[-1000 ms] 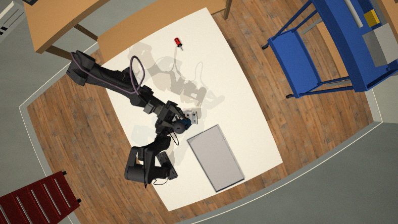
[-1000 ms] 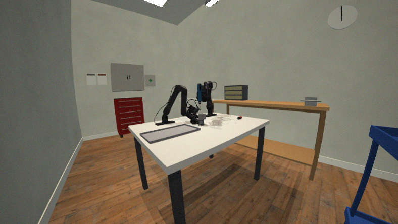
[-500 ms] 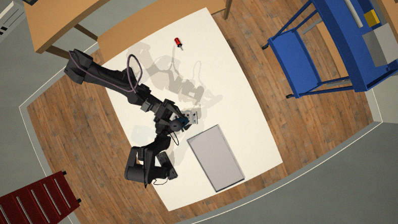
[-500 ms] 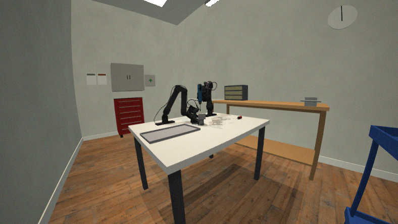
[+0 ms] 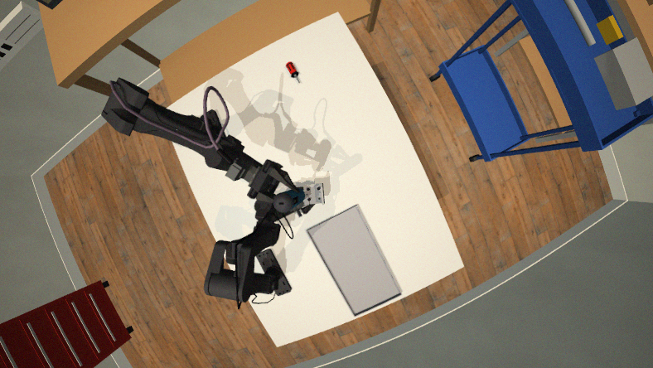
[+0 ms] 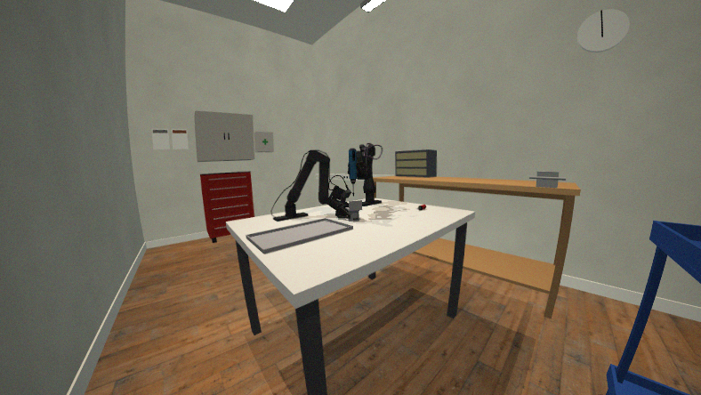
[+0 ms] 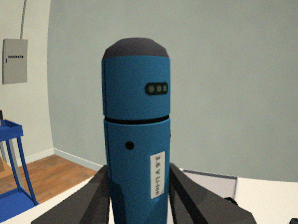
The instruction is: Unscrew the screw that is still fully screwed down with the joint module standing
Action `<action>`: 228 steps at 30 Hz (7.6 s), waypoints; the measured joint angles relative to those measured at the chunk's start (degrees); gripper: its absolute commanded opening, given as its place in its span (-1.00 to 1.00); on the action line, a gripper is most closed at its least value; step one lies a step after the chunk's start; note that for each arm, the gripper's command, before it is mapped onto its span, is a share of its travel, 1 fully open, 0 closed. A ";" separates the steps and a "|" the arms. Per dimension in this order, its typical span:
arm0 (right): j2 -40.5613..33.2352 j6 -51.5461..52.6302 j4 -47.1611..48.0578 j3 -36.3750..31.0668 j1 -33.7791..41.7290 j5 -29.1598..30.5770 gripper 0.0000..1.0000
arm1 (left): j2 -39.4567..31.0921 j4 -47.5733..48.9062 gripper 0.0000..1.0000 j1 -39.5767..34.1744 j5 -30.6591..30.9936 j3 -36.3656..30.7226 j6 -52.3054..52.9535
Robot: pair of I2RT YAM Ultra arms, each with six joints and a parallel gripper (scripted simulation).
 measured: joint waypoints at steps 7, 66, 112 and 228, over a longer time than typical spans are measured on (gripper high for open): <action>0.00 0.00 0.00 0.00 0.00 0.00 0.17 | -1.57 0.04 -0.17 0.00 0.00 -0.31 0.00; 0.00 0.00 0.00 0.00 0.00 0.00 0.17 | -6.27 0.09 -0.17 -0.17 -0.13 -6.47 0.04; 0.00 0.00 0.00 0.00 0.00 0.00 0.17 | -6.29 1.05 -0.17 -0.17 -0.13 -7.19 0.04; 0.00 0.00 0.00 0.00 0.00 0.00 0.17 | -9.99 -34.03 -0.17 13.33 -0.04 -0.57 -13.68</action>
